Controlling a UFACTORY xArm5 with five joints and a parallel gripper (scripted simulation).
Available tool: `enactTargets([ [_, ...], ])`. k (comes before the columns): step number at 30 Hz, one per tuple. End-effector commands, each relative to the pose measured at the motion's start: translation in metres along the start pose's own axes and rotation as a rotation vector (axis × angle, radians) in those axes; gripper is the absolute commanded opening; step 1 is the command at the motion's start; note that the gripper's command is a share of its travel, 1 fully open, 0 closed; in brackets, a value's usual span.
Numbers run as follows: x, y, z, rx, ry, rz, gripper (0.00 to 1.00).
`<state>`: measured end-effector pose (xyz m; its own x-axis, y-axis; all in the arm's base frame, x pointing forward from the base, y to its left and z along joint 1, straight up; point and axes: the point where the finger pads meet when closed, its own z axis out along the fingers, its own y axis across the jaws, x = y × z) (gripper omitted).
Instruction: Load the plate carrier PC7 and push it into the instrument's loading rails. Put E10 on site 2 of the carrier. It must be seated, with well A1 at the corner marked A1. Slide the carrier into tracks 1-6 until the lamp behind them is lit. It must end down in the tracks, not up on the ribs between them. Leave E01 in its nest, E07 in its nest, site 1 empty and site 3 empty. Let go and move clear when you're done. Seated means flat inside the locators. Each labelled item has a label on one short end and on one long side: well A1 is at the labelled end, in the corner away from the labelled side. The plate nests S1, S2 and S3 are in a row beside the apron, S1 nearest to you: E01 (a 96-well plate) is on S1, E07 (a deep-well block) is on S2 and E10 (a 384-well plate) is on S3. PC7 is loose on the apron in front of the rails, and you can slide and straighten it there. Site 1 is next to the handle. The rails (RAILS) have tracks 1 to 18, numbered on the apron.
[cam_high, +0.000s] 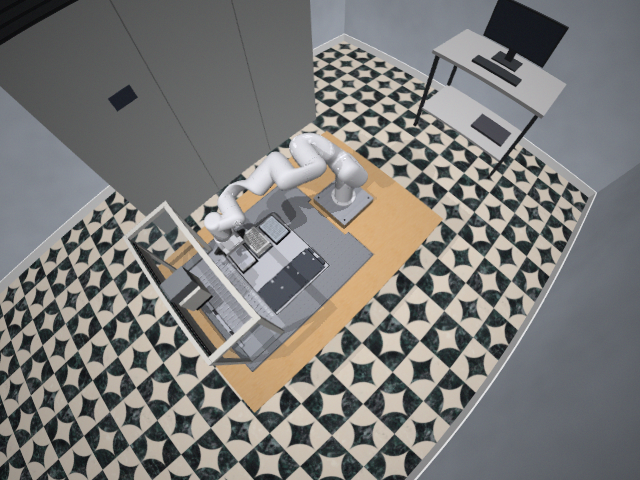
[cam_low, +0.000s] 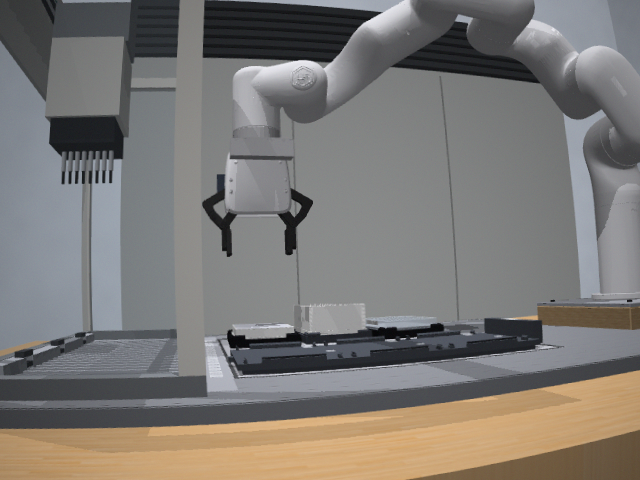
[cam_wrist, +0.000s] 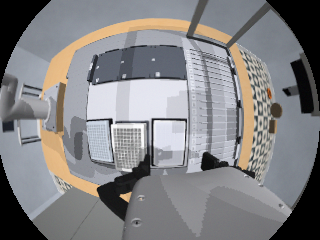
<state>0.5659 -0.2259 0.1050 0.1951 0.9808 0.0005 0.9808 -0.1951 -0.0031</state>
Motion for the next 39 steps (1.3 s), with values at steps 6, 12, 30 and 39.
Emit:
enactTargets([
  [6, -0.001, 0.002, -0.002, -0.005, -0.001, 0.0, 1.0],
  [12, -0.001, 0.002, 0.001, -0.005, -0.001, 0.0, 1.0],
  [30, -0.001, 0.003, 0.028, -0.005, -0.001, 0.0, 1.0],
  [39, -0.001, 0.003, 0.04, -0.005, -0.001, 0.0, 1.0],
])
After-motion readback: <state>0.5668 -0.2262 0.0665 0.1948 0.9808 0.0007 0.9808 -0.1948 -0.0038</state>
